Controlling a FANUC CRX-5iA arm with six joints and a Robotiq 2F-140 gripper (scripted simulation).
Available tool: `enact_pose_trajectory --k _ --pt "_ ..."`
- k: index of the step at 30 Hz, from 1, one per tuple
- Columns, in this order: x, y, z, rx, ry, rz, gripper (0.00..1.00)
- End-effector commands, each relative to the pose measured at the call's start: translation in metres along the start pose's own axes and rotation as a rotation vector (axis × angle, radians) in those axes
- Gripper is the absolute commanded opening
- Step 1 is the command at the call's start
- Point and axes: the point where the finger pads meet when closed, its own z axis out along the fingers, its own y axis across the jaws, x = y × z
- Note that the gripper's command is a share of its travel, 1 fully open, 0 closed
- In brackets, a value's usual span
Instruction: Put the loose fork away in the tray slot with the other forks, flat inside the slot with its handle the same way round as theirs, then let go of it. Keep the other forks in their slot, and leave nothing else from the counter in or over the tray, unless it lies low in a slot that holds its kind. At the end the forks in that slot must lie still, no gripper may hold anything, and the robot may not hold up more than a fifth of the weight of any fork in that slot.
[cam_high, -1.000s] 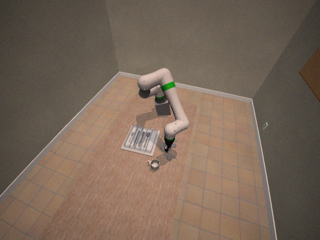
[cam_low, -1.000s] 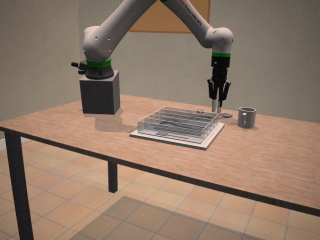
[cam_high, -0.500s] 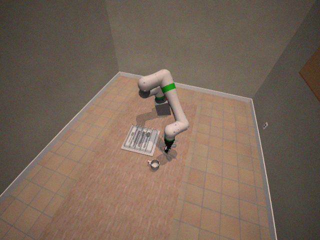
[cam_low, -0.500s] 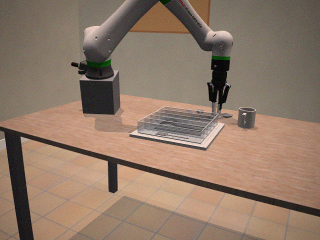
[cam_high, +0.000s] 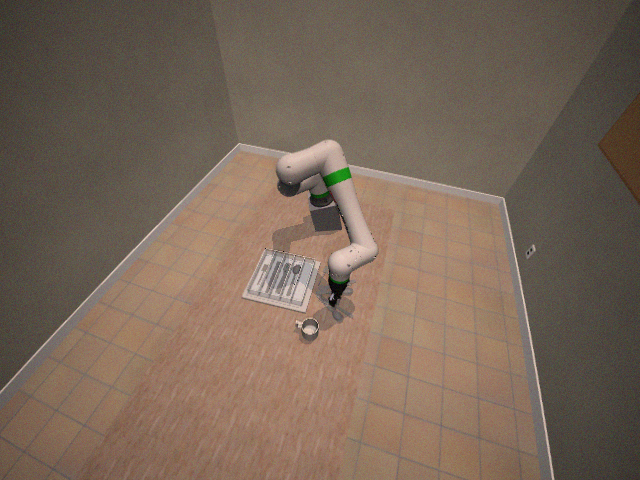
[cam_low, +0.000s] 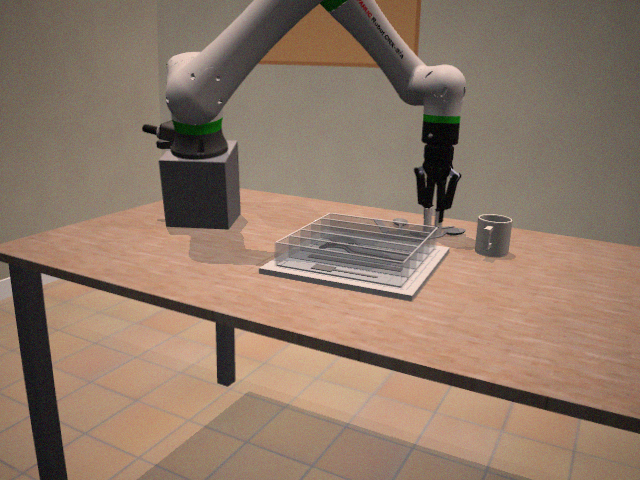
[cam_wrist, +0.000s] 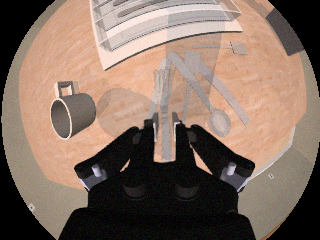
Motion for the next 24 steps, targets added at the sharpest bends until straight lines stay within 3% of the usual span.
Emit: enact_pose_trajectory --k 1,18,19,24 --pt "-0.0001 -0.0002 0.0000 0.000 0.000 0.000 0.17" --pt "-0.0001 -0.0002 0.0000 0.000 0.000 0.000 0.17" --pt "-0.0001 -0.0002 0.0000 0.000 0.000 0.000 0.02" --pt "-0.0001 -0.0002 0.0000 0.000 0.000 0.000 0.02"
